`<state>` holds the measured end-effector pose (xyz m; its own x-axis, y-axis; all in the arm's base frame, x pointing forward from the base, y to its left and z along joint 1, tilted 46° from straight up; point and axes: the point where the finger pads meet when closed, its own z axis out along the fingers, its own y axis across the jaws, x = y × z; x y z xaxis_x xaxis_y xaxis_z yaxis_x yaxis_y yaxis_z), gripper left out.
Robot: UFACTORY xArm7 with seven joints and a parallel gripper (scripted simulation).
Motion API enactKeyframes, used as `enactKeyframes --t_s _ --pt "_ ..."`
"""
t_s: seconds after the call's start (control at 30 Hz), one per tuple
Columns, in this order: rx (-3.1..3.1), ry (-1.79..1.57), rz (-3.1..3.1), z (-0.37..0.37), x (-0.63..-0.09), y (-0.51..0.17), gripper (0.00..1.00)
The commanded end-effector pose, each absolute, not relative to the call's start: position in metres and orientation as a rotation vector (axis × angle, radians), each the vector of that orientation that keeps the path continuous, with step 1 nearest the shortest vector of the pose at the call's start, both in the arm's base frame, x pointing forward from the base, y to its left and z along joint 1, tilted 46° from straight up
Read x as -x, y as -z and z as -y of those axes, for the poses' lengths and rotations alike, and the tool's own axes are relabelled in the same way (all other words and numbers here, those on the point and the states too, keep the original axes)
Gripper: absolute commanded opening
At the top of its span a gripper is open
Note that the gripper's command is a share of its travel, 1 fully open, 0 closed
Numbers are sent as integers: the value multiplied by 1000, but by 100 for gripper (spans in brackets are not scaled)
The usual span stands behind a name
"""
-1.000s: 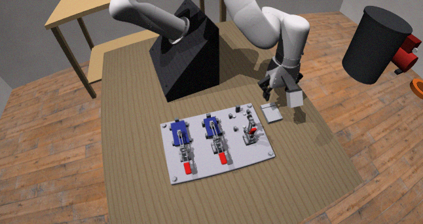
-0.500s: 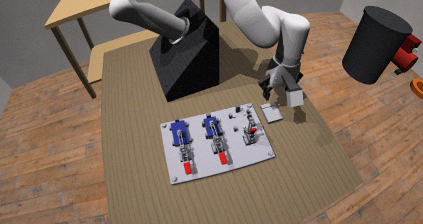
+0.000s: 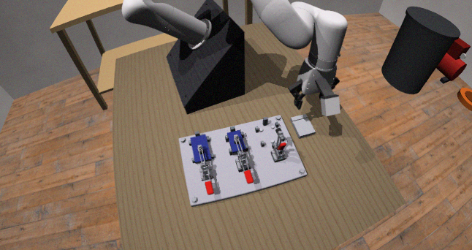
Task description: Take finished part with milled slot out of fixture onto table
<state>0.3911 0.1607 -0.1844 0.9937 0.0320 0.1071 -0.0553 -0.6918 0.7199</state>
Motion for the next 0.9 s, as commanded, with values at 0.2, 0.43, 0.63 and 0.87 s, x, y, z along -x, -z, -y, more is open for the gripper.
enactKeyframes --t_s 0.2,0.43,0.63,0.87 --pt "-2335 -145 14 -186 -389 162 95" --pt "-2335 -145 14 -204 -386 145 95" --pt "-2335 -145 14 -212 -385 137 95" --pt "-2335 -145 14 -219 -384 131 95"
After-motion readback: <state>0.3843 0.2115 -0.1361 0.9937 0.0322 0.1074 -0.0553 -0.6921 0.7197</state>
